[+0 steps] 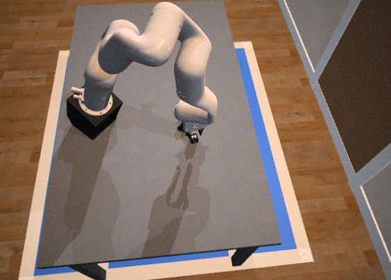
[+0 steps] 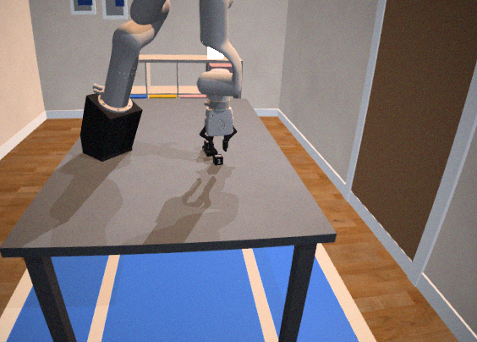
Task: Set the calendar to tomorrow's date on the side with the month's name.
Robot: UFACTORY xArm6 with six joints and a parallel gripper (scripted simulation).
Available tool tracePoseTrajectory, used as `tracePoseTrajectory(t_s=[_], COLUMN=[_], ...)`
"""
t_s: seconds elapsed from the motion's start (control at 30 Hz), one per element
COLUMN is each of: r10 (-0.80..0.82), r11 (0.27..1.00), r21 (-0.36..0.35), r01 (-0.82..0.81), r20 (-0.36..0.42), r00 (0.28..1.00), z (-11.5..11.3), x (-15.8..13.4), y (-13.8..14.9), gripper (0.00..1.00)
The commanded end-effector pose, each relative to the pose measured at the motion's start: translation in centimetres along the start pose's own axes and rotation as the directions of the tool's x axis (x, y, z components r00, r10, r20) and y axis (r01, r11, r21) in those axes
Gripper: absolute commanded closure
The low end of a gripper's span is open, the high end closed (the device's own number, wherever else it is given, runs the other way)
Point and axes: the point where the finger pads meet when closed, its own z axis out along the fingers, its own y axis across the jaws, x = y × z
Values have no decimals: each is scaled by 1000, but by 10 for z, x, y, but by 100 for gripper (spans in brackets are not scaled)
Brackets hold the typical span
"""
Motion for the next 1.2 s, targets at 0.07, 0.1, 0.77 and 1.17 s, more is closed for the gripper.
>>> tracePoseTrajectory(t_s=[0.07,0.1,0.77,1.17], r10=[-1,-1,-1,-1], r11=[1000,1000,1000,1000], r21=[12,12,12,12], r01=[1,1,1,1], r20=[-3,-3,-3,-3], r00=[1000,1000,1000,1000], z=[-35,-38,-50,-50], x=[-1,-1,-1,-1], y=[1,1,1,1], gripper=[51,51,0,0])
